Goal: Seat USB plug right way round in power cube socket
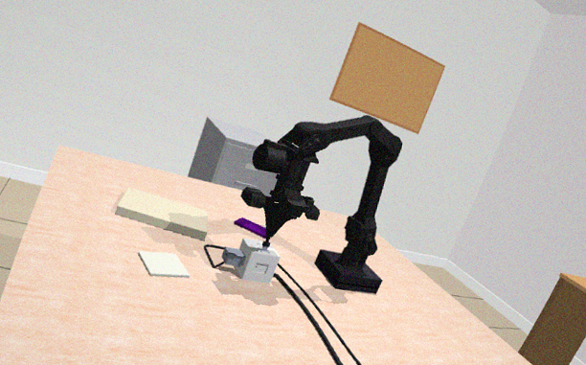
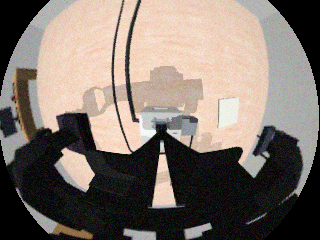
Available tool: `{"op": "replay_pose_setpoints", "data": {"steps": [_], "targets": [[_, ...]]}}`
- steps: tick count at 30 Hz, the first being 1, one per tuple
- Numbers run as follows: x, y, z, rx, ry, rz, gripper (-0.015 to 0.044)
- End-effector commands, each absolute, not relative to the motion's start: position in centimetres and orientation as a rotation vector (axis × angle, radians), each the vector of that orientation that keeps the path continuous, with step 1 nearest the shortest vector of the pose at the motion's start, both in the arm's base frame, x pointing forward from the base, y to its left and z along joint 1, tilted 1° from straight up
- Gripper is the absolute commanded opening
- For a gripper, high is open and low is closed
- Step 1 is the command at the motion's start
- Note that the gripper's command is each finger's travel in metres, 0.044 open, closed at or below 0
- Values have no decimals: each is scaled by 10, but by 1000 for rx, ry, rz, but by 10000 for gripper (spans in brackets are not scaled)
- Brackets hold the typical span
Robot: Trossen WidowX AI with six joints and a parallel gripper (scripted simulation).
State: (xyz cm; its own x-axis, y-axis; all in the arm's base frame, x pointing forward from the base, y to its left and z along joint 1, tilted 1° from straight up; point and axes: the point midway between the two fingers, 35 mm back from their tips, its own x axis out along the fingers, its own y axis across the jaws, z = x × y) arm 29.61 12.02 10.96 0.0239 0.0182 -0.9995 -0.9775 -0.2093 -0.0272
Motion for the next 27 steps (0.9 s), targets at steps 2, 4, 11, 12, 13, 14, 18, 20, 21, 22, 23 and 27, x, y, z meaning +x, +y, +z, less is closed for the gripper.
{"op": "replay_pose_setpoints", "data": {"steps": [2,4,11,12,13,14,18,20,21,22,23,27], "targets": [[297,120,108,-1362,1074,1345,0],[297,120,108,-1362,1074,1345,0],[297,120,107,-1362,1074,1345,0],[297,120,107,-1362,1074,1345,0],[297,120,107,-1362,1074,1345,0],[297,120,107,-1362,1074,1345,0],[297,120,107,-1362,1074,1345,0],[297,120,106,-1362,1074,1345,0],[297,120,106,-1362,1074,1345,0],[297,120,106,-1362,1074,1345,0],[297,120,106,-1362,1074,1345,0],[297,120,105,-1362,1074,1345,0]]}}
